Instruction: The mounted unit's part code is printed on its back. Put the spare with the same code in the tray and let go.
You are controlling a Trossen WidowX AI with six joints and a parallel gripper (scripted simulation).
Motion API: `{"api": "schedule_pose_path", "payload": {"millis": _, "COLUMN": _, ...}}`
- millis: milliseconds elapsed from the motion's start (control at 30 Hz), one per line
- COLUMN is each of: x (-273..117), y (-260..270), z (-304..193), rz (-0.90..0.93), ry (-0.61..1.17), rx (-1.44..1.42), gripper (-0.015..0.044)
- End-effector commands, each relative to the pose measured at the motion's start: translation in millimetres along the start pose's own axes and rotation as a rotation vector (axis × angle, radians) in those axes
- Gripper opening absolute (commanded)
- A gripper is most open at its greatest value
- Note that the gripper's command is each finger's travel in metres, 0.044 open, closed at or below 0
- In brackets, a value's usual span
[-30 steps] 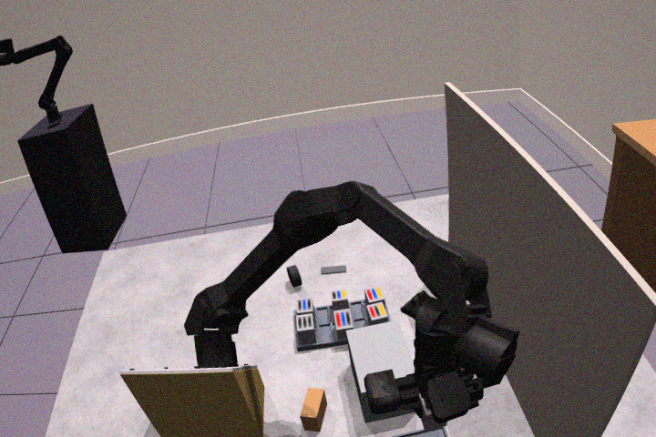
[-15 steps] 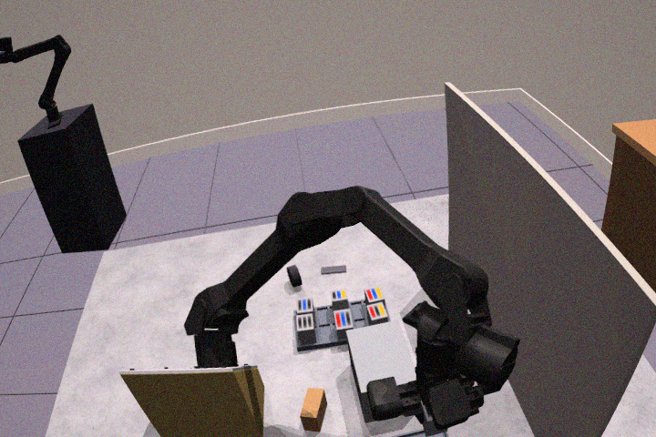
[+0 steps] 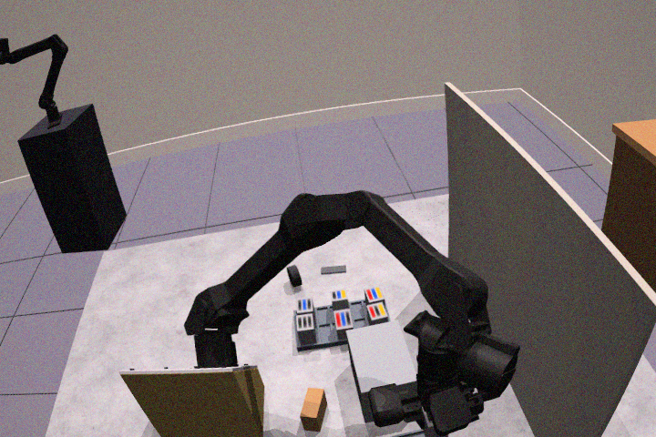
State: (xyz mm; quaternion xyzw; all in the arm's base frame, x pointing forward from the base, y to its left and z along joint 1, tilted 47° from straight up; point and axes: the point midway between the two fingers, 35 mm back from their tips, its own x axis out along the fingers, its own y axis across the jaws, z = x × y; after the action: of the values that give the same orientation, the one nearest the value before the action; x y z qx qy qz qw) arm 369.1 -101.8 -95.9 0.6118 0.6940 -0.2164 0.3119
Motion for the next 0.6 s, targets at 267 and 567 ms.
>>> {"api": "schedule_pose_path", "payload": {"millis": 267, "x": 12, "y": 0, "z": 0, "rz": 0.005, "ry": 0.005, "rx": 0.007, "gripper": 0.0000}}
{"api": "schedule_pose_path", "payload": {"millis": 567, "x": 21, "y": 0, "z": 0, "rz": 0.005, "ry": 0.006, "rx": 0.007, "gripper": 0.0000}}
